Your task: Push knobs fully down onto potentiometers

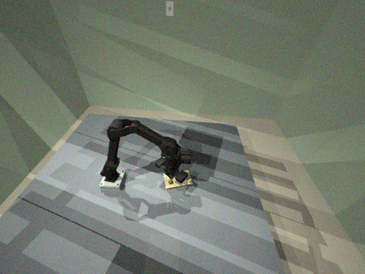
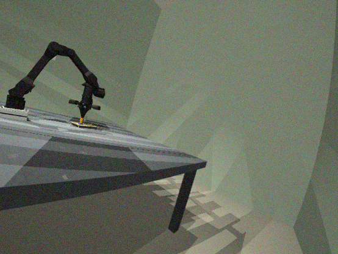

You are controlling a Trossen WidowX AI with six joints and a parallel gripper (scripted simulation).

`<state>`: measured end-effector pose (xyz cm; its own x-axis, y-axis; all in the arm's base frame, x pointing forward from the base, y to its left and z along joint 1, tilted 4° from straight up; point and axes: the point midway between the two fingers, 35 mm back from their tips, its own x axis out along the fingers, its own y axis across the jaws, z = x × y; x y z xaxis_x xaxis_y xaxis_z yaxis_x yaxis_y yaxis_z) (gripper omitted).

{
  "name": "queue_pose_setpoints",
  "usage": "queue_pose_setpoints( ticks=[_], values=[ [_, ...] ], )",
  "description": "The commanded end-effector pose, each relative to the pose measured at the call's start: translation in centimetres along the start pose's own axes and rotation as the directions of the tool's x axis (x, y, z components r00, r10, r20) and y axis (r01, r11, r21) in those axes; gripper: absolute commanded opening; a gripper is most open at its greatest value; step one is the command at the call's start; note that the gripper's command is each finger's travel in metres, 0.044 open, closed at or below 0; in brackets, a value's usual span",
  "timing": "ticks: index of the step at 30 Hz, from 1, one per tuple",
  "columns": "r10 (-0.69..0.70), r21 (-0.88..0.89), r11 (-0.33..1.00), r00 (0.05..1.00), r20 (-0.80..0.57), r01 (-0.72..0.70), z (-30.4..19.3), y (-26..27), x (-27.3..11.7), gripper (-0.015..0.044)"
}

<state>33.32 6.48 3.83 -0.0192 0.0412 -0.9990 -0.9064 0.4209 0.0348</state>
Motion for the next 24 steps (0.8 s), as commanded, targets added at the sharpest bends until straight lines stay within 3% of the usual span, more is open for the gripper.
queue_pose_setpoints(
  ticks=[1, 24],
  values=[
    [0.011, 0.003, 1.000, 1.000, -0.003, -0.011, 0.09, 0.00, 1.19, 0.0000],
    [0.011, 0.003, 1.000, 1.000, -0.003, -0.011, 0.11, -0.01, 0.89, 0.0000]
  ],
)
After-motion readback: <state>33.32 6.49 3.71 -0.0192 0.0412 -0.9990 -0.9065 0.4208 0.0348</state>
